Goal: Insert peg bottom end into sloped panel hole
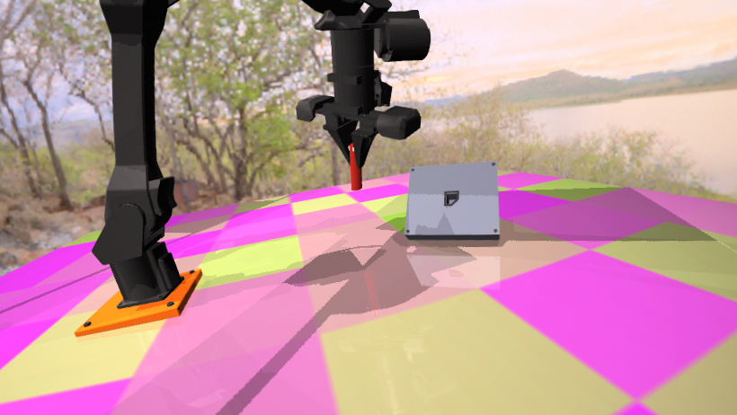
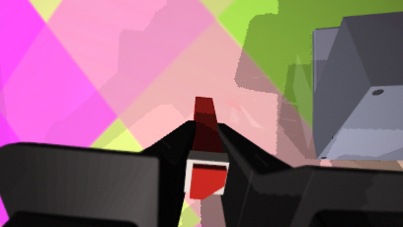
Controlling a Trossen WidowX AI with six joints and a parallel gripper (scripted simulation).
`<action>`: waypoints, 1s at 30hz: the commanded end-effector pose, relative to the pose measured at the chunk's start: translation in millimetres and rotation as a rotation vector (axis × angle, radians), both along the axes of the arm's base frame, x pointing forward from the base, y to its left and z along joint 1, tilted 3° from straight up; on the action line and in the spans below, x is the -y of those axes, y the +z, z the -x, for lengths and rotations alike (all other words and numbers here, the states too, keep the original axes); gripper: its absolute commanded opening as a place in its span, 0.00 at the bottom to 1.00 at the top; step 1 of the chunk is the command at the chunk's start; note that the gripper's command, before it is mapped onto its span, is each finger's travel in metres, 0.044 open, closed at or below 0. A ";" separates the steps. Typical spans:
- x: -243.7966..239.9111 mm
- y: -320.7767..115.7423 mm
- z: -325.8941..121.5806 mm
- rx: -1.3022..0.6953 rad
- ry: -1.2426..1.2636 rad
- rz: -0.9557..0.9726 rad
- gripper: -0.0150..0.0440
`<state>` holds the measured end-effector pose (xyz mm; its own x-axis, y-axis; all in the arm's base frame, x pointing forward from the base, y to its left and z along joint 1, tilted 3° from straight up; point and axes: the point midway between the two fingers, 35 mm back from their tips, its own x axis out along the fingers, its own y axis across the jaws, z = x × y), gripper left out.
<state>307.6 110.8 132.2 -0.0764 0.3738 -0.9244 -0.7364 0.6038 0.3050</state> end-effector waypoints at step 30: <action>35.8 -0.3 -20.8 0.083 0.027 -0.134 0.25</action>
